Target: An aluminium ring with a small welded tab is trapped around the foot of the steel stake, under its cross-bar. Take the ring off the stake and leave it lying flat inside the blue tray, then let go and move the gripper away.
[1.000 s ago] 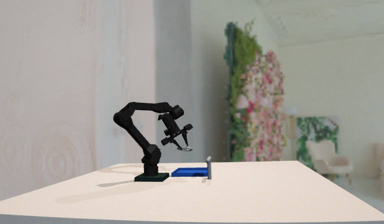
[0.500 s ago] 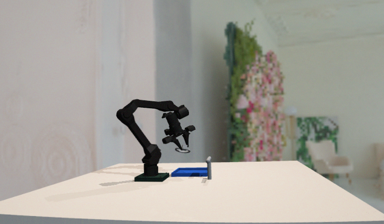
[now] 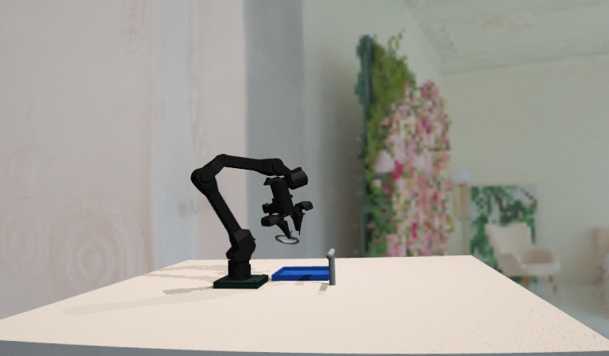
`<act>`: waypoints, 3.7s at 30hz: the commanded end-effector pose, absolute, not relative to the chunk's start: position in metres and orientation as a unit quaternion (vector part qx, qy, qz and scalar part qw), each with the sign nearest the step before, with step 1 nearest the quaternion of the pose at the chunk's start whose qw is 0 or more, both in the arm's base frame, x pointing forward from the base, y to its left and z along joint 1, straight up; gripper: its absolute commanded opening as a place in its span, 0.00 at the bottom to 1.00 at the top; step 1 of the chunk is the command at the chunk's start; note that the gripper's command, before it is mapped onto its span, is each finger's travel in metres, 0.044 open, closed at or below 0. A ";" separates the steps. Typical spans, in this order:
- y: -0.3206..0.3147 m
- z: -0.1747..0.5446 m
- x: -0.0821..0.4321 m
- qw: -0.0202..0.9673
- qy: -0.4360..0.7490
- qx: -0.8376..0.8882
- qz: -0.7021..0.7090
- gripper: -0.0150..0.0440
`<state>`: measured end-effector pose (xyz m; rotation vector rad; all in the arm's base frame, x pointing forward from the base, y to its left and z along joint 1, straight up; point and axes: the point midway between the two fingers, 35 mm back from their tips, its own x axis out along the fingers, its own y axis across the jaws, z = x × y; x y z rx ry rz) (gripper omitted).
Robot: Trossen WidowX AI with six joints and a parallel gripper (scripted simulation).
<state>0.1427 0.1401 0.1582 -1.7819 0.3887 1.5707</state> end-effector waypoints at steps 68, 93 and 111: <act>0.160 0.171 0.210 0.208 -0.224 -0.598 0.741 0.25; 0.160 0.103 0.225 0.210 -0.262 -0.593 0.732 0.25; 0.159 0.050 0.224 0.210 -0.260 -0.593 0.733 0.34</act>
